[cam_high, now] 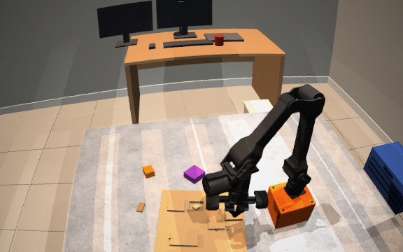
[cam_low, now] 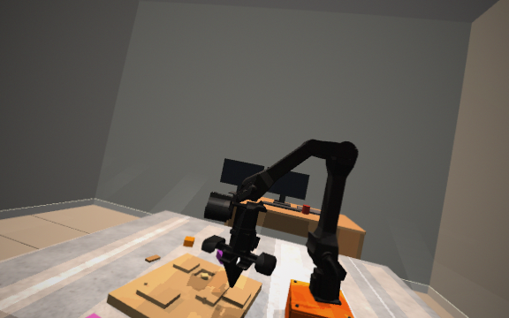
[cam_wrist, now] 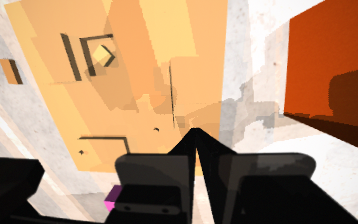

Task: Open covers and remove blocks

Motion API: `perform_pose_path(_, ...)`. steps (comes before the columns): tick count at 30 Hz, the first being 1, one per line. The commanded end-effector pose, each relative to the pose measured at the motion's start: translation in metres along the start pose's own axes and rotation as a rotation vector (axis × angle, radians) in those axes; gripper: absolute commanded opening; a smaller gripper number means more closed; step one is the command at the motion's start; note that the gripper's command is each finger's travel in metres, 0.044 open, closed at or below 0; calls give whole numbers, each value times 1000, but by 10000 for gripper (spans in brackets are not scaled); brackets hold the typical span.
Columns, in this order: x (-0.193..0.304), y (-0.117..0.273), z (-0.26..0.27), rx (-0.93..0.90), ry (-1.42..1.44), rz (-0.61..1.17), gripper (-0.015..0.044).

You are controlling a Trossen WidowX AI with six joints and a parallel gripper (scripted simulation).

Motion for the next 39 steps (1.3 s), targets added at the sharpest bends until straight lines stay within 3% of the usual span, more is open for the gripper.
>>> perform_pose_path(1, -1, -6, -1, 7, -2, -8, 0)
perform_pose_path(39, -2, -44, -1, 8, -2, -8, 0)
Point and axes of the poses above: the point midway between the two fingers, 35 mm back from their tips, its own y axis back along the fingers, its own z axis across the jaws, x = y × z, the point moved 10 cm from there along y, back along the fingers, and after that the axes turned 9 degrees about -y, right-handed, at the moved point
